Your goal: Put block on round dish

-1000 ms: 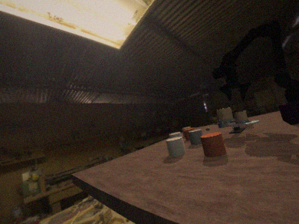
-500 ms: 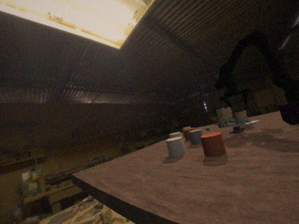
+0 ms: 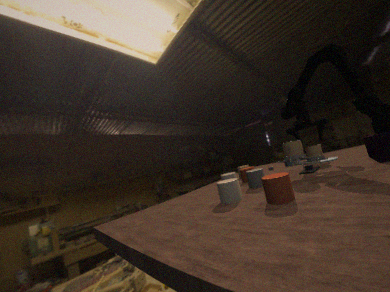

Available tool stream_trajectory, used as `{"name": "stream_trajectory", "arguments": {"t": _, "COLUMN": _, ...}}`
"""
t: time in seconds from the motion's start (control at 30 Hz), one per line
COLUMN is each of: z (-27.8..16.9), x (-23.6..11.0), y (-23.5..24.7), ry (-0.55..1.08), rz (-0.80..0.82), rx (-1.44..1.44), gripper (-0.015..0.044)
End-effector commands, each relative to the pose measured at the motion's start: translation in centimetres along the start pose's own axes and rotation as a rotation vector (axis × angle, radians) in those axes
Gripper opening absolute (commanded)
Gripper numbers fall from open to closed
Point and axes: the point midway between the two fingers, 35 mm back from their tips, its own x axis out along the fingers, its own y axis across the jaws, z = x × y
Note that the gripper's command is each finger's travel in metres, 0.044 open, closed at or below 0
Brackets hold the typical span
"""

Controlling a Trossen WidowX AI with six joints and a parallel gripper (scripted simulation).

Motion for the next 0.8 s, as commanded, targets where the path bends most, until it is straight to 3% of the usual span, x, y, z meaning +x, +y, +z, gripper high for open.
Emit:
{"name": "stream_trajectory", "arguments": {"t": 0.0, "z": 0.1, "x": 0.6, "y": 0.0, "ry": -0.006, "rz": -0.001, "rx": -0.004, "gripper": 0.044}}
{"name": "stream_trajectory", "arguments": {"t": 0.77, "z": 0.1, "x": 4.4, "y": -0.1, "ry": -0.006, "rz": -0.001, "rx": -0.004, "gripper": 0.044}}
